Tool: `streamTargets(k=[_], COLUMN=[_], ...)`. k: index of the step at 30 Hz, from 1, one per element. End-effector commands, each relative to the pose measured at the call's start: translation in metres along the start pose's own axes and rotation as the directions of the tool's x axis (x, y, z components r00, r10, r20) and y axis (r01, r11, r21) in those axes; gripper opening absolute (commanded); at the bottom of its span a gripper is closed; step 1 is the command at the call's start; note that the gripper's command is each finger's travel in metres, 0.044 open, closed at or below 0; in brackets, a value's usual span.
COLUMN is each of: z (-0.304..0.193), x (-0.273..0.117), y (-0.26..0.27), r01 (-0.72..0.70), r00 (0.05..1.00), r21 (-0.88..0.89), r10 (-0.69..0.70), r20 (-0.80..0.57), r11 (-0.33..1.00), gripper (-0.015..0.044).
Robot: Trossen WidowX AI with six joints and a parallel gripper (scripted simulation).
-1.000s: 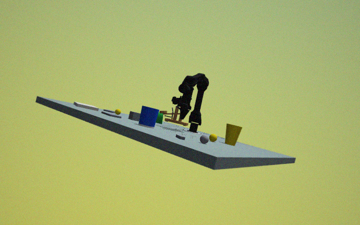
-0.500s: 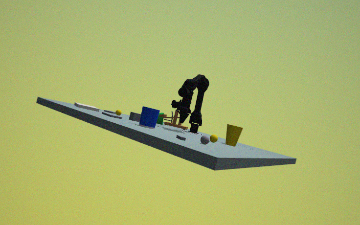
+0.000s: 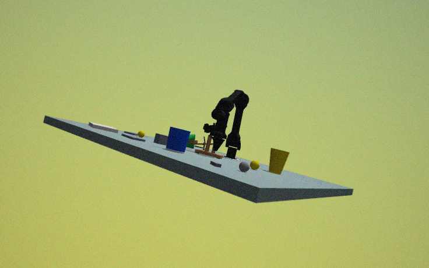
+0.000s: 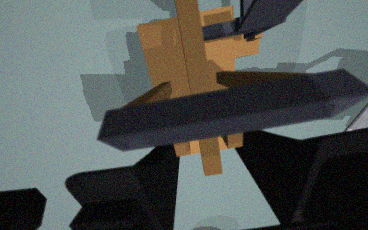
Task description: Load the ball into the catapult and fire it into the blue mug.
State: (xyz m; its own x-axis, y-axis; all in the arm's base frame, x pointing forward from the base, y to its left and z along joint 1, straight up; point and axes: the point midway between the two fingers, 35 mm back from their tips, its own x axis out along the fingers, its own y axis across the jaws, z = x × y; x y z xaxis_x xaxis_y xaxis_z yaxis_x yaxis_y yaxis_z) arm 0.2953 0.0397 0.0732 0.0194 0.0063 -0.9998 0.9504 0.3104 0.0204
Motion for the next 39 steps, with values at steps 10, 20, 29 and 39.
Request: streamTargets(k=[10,20,29,39], z=[0.000,0.001,0.000,0.000], x=[-0.001,-0.022,-0.086,-0.087], y=[0.000,0.003,0.003,0.003], r01=[-0.001,-0.001,0.000,-0.001], r00=[1.000,1.000,1.000,1.000], r21=[0.001,0.000,0.001,-0.188], r10=[0.001,0.001,0.000,0.001], r20=[0.000,0.000,0.000,0.000], r11=[1.000,1.000,1.000,0.982], gripper=[0.0157,0.0420,0.0440,0.0440])
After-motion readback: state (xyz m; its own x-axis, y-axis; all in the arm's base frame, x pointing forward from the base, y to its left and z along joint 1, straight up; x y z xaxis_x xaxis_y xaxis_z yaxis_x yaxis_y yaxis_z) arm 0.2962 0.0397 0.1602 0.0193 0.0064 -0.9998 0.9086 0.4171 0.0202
